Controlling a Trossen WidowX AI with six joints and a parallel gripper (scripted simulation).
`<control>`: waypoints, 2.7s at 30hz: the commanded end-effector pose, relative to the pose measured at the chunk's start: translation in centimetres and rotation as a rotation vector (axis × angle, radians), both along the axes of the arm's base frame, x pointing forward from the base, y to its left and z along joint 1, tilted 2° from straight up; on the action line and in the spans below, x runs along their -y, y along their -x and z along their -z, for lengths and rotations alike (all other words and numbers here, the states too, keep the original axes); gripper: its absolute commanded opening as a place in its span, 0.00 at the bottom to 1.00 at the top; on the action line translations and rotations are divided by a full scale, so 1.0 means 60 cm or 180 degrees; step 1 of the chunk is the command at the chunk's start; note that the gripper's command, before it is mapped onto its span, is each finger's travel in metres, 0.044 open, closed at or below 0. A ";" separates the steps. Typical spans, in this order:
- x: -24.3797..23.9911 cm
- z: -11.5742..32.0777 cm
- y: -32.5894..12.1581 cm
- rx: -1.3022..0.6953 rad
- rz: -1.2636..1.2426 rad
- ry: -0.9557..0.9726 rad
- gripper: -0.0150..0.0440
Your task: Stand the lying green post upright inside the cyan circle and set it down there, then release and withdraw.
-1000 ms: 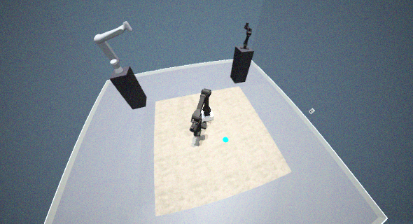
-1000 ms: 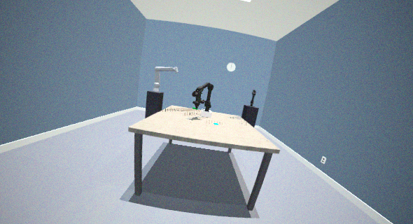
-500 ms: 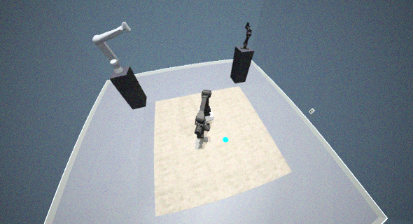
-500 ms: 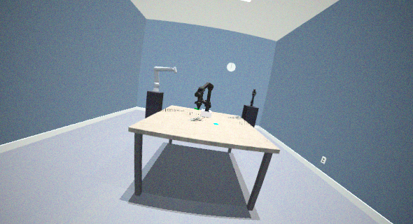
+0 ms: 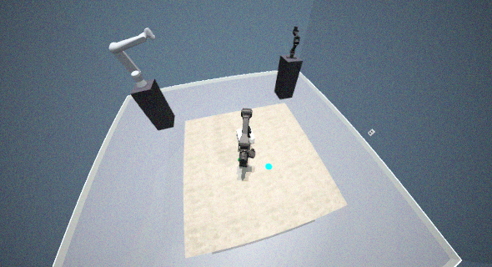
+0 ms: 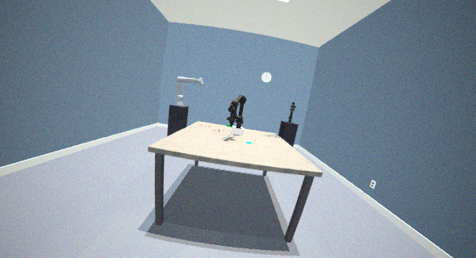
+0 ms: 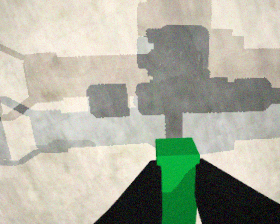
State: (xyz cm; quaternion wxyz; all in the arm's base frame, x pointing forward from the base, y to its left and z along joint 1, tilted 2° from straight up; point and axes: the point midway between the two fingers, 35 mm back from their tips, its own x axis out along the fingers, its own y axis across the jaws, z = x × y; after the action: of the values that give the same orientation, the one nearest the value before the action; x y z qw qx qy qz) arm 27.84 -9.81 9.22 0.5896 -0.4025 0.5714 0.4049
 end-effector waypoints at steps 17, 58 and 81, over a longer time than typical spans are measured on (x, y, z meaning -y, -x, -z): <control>-0.080 -0.010 -0.052 0.0003 0.0065 -0.0005 0.29; -0.285 -0.025 -0.104 0.0007 0.0165 -0.0044 0.29; -0.359 -0.016 -0.115 0.0080 0.0282 -0.0220 0.29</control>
State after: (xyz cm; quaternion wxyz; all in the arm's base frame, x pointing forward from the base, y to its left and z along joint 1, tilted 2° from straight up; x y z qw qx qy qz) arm 34.52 11.56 10.48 0.6187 -0.3715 0.5704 0.3922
